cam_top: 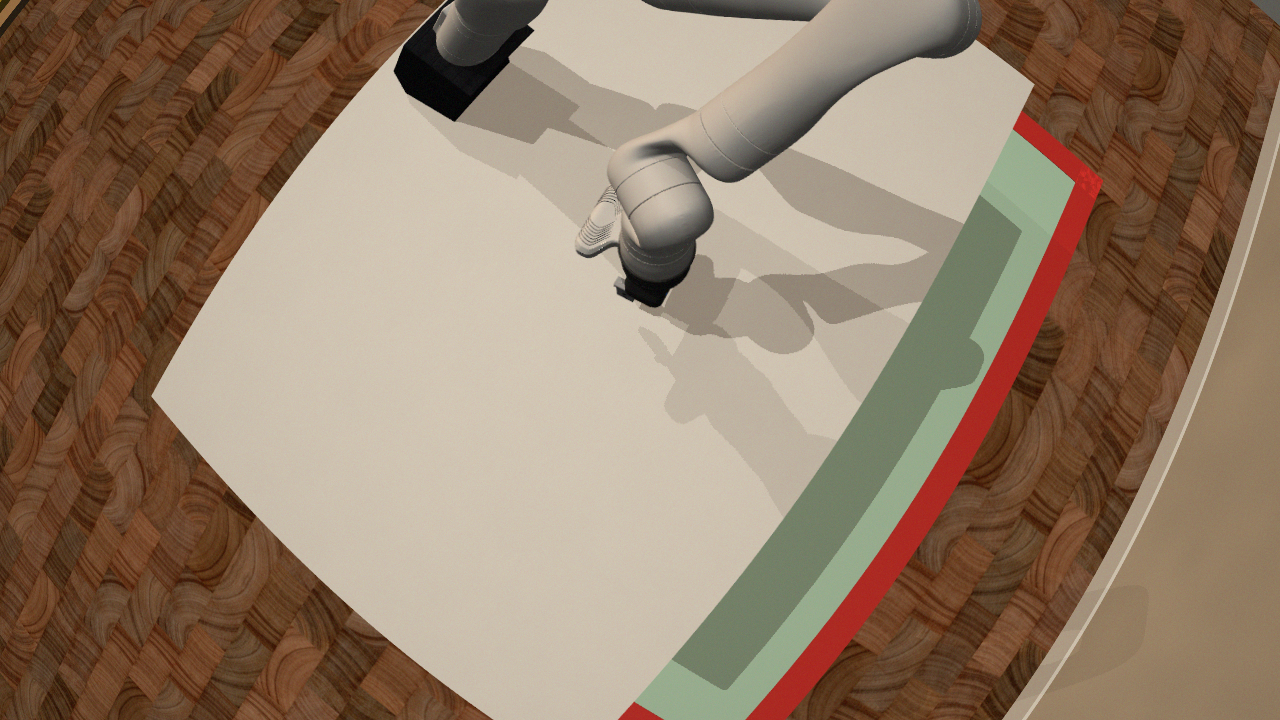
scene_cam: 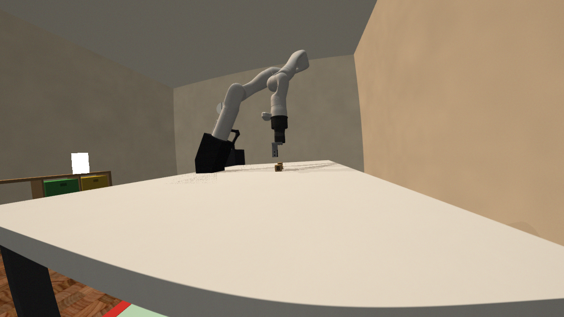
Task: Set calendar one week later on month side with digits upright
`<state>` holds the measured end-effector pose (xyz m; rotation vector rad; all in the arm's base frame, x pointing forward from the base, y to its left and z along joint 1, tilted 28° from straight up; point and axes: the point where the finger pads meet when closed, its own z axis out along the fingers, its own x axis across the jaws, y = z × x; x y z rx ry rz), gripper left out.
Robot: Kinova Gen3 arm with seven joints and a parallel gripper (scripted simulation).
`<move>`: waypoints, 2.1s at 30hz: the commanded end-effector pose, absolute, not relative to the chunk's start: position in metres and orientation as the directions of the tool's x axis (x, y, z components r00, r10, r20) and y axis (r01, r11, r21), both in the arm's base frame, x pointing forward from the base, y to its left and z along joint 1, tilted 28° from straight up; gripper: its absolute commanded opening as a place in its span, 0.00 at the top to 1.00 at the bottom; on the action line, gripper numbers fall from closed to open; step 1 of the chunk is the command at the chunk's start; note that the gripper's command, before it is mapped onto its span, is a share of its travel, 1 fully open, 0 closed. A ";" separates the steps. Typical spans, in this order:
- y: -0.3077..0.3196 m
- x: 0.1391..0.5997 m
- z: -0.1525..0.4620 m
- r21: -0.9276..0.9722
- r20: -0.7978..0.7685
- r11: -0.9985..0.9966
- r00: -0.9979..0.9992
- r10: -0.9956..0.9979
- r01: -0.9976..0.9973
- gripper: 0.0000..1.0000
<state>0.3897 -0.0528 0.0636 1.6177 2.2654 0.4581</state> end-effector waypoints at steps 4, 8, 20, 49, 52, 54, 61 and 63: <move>-0.049 0.388 0.086 0.459 -0.069 0.309 -0.313 0.947 0.833 0.13; -0.049 0.385 0.091 0.459 -0.069 0.309 -0.313 0.947 0.833 0.13; -0.050 0.381 0.099 0.459 -0.069 0.309 -0.313 0.947 0.833 0.13; -0.042 0.383 0.098 0.460 -0.070 0.310 -0.314 0.947 0.832 0.00; -0.028 0.385 0.097 0.462 -0.071 0.311 -0.316 0.946 0.830 0.00; -0.013 0.386 0.095 0.465 -0.072 0.313 -0.317 0.946 0.829 0.00; 0.036 0.383 0.090 0.469 -0.072 0.315 -0.320 0.945 0.825 0.00; 0.058 0.378 0.087 0.470 -0.071 0.315 -0.320 0.945 0.825 0.00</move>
